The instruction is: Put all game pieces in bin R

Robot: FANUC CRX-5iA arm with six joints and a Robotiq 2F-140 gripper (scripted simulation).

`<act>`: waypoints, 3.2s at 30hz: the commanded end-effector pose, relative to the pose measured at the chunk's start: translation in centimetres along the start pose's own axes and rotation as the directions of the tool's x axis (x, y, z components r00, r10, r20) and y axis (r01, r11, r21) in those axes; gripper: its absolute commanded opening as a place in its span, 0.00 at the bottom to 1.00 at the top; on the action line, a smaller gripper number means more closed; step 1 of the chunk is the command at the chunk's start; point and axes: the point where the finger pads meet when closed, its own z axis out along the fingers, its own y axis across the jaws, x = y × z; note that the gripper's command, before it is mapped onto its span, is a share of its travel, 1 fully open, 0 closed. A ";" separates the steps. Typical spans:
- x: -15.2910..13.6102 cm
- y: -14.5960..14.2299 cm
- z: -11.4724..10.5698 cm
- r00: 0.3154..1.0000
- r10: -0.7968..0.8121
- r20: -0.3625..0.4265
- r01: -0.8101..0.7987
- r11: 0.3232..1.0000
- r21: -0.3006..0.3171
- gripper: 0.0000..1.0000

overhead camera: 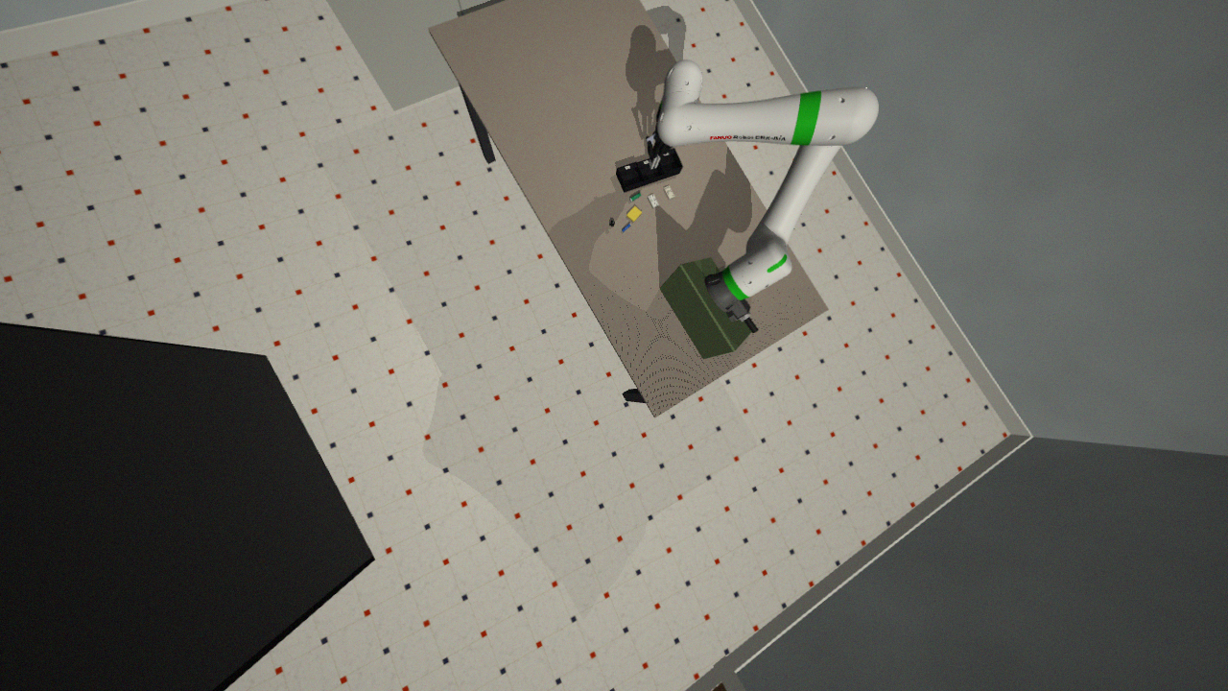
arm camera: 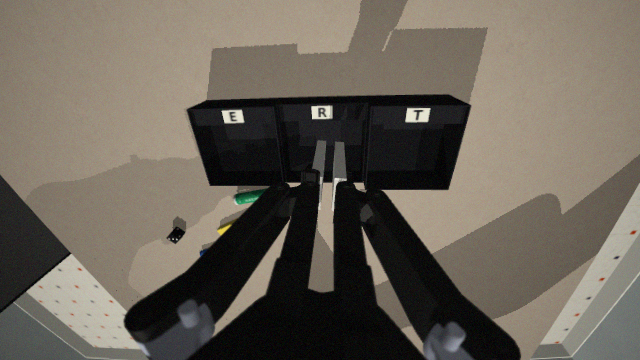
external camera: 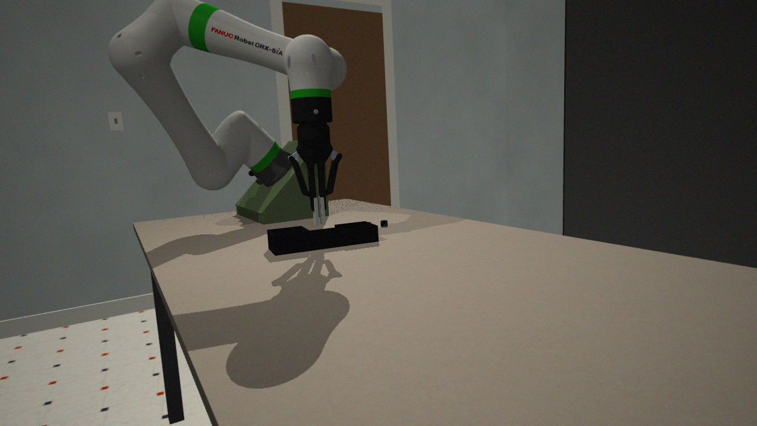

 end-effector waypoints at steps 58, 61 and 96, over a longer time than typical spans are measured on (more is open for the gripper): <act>0.0 0.0 3.3 1.000 0.000 -0.001 0.000 1.000 0.000 0.05; 0.0 0.0 2.9 1.000 0.000 -0.001 0.000 1.000 0.000 0.05; 0.0 -0.5 -2.5 1.000 0.000 -0.001 0.000 1.000 0.000 0.05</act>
